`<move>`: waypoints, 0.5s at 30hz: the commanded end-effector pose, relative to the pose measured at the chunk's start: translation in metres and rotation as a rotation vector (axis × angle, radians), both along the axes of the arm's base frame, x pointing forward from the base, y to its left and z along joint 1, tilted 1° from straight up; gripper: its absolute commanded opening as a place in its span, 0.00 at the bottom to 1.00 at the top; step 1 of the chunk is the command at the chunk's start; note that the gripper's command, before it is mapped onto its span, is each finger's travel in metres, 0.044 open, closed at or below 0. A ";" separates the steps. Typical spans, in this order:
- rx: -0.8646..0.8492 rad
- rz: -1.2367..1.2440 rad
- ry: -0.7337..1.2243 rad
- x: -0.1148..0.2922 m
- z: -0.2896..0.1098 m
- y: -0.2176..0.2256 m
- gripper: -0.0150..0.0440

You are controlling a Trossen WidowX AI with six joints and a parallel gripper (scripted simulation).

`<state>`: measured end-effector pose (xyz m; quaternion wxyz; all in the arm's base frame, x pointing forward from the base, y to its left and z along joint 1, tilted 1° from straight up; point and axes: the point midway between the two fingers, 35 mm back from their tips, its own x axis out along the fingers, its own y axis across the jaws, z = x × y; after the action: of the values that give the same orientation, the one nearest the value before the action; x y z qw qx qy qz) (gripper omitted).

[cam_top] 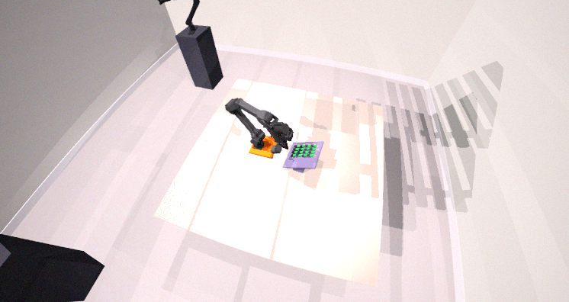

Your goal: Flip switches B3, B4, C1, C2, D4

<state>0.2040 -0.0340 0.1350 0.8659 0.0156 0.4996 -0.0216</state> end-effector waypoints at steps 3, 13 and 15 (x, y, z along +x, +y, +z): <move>0.001 0.006 0.003 0.032 0.027 0.017 0.25; 0.005 0.001 0.001 0.056 0.043 0.033 0.25; 0.005 0.001 0.001 0.056 0.043 0.033 0.25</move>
<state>0.2575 -0.0011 0.1743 0.8638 0.0161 0.5032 -0.0177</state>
